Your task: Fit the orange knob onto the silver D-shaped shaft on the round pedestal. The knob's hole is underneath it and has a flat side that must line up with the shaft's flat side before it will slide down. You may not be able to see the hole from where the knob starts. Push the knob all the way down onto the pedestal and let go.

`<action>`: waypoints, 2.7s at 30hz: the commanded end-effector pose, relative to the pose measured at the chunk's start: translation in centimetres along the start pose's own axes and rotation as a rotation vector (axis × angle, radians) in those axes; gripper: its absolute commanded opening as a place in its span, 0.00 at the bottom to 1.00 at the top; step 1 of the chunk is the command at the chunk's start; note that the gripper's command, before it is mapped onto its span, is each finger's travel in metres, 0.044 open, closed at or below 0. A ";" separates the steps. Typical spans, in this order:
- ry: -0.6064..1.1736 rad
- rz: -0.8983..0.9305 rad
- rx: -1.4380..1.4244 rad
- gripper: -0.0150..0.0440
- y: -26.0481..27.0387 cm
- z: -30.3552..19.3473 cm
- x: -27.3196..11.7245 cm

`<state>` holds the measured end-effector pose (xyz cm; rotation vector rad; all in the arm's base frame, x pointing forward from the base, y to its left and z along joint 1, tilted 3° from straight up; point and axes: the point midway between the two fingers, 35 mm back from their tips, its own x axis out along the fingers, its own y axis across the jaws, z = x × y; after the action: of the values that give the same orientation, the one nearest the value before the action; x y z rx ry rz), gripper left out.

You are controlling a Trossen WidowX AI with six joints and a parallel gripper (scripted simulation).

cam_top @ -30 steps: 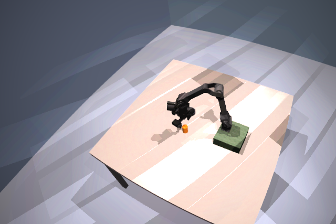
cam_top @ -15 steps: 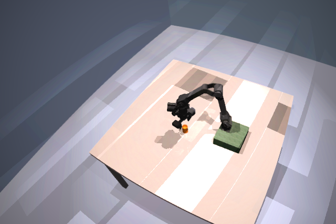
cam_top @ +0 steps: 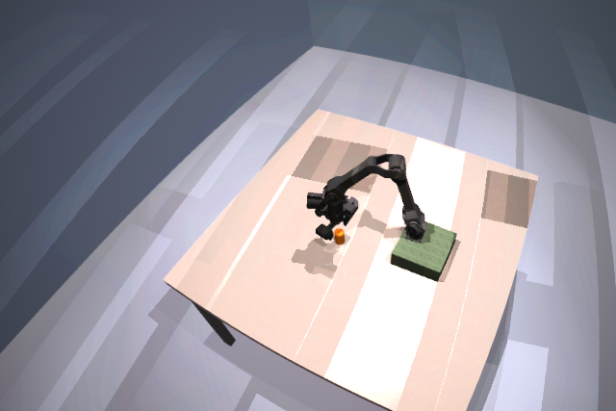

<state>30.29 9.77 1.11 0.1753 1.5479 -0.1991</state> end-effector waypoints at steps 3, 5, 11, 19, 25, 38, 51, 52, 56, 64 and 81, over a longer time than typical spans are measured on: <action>0.014 -0.012 0.001 1.00 -0.2 -0.3 1.5; 0.014 -0.012 0.001 1.00 -0.3 -0.3 1.8; 0.014 -0.012 0.001 1.00 -0.3 -0.4 2.8; 0.014 -0.012 0.001 1.00 -0.4 -0.5 4.1; 0.015 -0.012 0.001 1.00 -0.4 -0.5 4.6; 0.015 -0.012 0.001 0.53 -0.4 -0.5 4.6; 0.014 -0.012 0.001 0.25 -0.2 -0.2 3.0; 0.014 -0.012 0.001 0.25 -0.1 -0.1 2.7; 0.014 -0.012 0.001 0.25 0.0 0.1 1.5; 0.014 -0.011 0.001 0.25 0.1 0.2 -0.9; 0.013 -0.011 0.001 0.25 0.2 0.4 -6.1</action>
<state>30.43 9.90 5.59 0.1601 1.5810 -0.2126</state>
